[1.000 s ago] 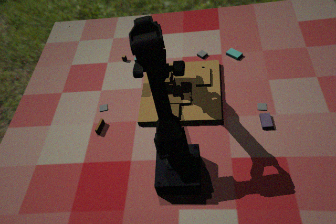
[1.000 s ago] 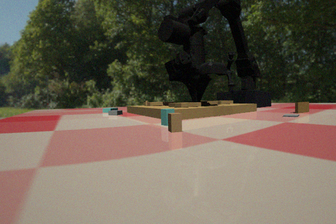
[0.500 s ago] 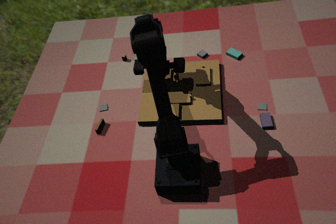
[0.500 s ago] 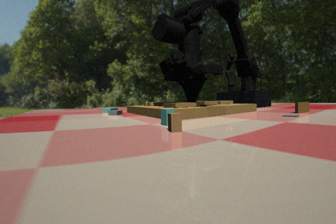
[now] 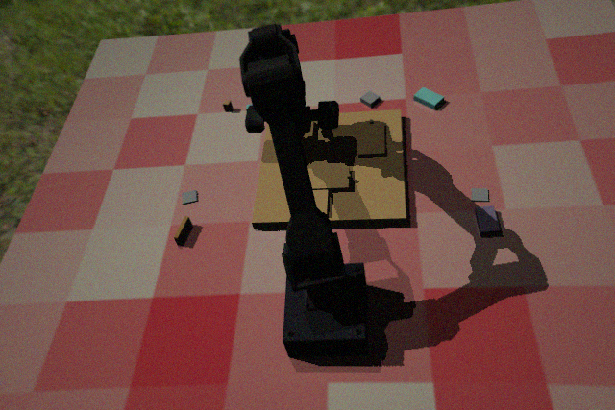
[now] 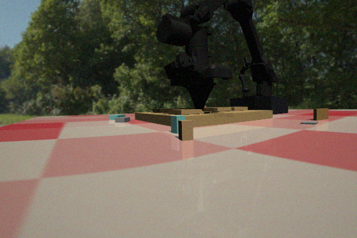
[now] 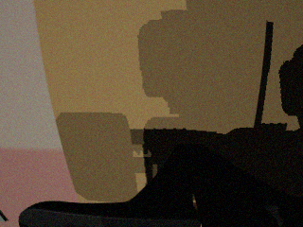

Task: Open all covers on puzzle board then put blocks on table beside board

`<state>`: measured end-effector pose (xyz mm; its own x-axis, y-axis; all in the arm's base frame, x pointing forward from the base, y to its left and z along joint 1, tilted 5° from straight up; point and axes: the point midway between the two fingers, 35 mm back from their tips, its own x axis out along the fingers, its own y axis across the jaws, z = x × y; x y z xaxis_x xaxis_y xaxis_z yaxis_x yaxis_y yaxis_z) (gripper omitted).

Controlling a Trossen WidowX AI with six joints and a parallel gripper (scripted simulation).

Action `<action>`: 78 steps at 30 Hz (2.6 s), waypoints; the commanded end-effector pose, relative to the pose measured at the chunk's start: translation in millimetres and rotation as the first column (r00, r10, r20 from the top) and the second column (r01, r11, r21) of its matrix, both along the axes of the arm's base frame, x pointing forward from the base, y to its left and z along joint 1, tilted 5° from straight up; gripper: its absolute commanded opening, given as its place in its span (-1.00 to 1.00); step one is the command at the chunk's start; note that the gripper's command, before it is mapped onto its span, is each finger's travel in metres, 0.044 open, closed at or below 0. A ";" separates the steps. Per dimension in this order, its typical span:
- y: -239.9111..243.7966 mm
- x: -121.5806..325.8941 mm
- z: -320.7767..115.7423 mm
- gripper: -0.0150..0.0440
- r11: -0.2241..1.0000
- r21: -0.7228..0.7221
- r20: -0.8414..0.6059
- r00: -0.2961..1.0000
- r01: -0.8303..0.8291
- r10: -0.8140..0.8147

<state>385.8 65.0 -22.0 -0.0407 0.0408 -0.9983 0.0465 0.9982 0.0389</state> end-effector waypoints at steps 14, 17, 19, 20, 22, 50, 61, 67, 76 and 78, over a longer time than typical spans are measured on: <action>-1.6 7.4 20.7 -0.49 1.000 -0.004 0.006 1.000 -0.004 0.004; -1.7 8.1 24.6 -0.49 1.000 -0.004 0.006 1.000 -0.004 0.004; -1.8 8.6 27.2 -0.49 1.000 -0.004 0.006 1.000 -0.004 0.004; -1.9 8.8 28.5 -0.49 1.000 -0.004 0.006 1.000 -0.004 0.004; -2.0 9.2 31.1 -0.49 1.000 -0.004 0.006 1.000 -0.004 0.004; -39.1 -42.7 61.4 -0.49 0.862 0.012 0.022 0.862 -0.506 0.506; -66.2 -100.5 66.5 -0.49 0.505 0.016 0.044 0.505 -0.863 0.862; -77.0 -134.0 64.6 -0.49 0.249 0.015 0.057 0.249 -0.968 0.967; -84.3 -165.1 59.9 -0.49 -0.002 0.012 0.069 -0.001 -1.000 0.998; -84.3 -165.1 59.9 -0.49 -0.002 0.012 0.069 -0.001 -1.000 0.998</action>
